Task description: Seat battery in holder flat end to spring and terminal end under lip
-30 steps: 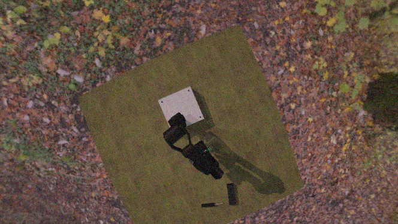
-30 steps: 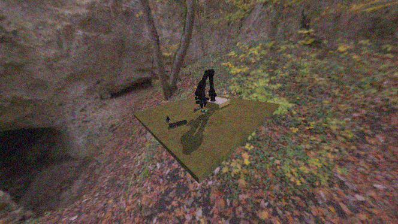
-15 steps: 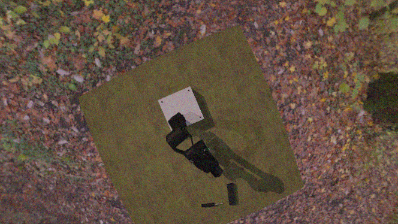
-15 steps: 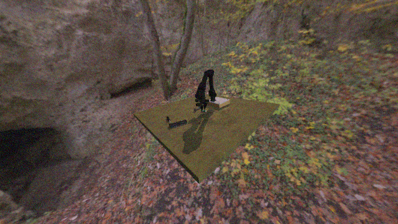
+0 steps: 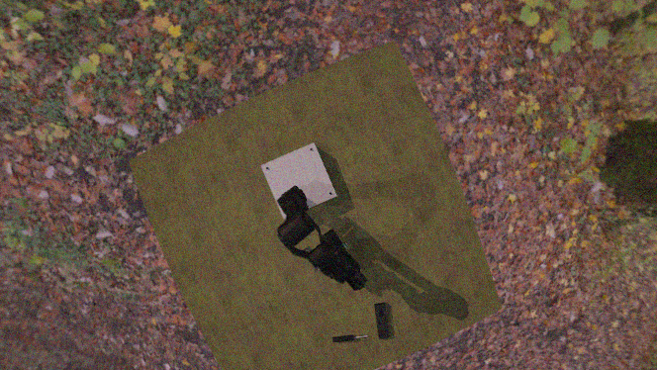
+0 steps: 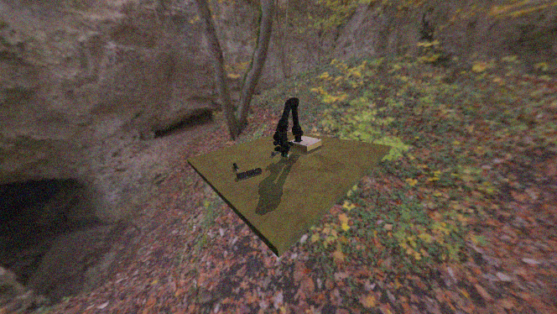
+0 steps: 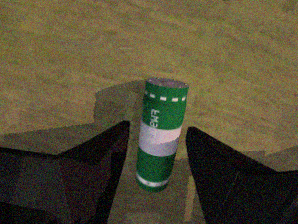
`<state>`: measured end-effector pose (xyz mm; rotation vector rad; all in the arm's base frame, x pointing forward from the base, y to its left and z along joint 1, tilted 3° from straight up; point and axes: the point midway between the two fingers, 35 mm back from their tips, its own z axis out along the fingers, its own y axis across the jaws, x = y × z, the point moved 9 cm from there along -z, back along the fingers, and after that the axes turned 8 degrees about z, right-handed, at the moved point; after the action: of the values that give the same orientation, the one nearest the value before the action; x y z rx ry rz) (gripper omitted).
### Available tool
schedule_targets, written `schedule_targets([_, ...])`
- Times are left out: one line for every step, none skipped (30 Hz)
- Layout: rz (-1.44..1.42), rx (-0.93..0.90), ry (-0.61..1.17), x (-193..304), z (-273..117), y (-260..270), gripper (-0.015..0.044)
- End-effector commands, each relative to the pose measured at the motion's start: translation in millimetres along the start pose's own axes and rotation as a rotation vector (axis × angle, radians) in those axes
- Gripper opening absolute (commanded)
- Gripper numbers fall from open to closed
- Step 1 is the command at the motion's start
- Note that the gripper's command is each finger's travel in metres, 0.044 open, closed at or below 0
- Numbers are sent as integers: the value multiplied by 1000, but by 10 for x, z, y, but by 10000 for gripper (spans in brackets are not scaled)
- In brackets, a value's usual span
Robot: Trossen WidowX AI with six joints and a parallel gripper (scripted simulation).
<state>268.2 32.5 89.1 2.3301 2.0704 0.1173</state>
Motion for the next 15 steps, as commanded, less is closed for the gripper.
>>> schedule_targets([5,0,4,2,9,-1,103])
schedule_targets([5,0,4,2,9,-1,96])
schedule_targets([5,0,4,2,9,-1,90])
schedule_targets([5,0,4,2,9,-1,83])
schedule_targets([5,0,4,2,9,-1,76])
schedule_targets([5,0,4,2,9,-1,72])
schedule_targets([5,0,4,2,9,-1,72])
schedule_targets([5,0,4,2,9,-1,72])
schedule_targets([5,0,4,2,9,-1,72])
schedule_targets([5,0,4,3,-7,1,72])
schedule_targets([5,0,4,3,-56,6,72])
schedule_targets([5,0,4,4,-137,11,72])
schedule_targets([5,0,4,5,-240,14,72])
schedule_targets([5,0,4,4,-343,13,72])
schedule_targets([5,0,4,3,-427,8,72])
